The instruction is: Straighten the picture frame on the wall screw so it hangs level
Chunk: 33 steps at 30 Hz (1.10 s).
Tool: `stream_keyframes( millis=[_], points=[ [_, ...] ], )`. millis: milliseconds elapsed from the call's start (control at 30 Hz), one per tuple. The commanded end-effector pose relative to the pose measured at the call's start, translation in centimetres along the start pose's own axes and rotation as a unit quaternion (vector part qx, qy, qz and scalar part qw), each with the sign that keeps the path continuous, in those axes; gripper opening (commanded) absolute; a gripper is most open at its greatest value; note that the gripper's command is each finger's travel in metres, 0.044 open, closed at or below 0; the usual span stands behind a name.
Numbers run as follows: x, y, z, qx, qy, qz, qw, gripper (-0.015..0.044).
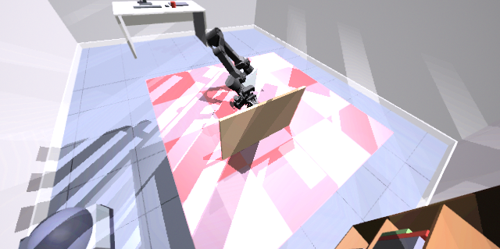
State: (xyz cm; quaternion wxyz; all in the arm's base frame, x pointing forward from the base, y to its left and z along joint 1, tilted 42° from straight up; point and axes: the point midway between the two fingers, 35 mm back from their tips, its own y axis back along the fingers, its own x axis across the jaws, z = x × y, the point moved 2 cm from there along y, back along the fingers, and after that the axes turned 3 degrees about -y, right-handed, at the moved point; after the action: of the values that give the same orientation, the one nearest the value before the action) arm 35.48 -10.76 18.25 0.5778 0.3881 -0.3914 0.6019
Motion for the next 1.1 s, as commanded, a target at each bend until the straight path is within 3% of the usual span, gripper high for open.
stream_keyframes(
  millis=[0,1067],
  points=[
    [0.29,-0.08,-0.23,0.004,0.004,0.005,1.000,0.0000],
    [-0.37,-0.09,-0.20,0.004,0.004,0.005,1.000,0.0000]
  ],
)
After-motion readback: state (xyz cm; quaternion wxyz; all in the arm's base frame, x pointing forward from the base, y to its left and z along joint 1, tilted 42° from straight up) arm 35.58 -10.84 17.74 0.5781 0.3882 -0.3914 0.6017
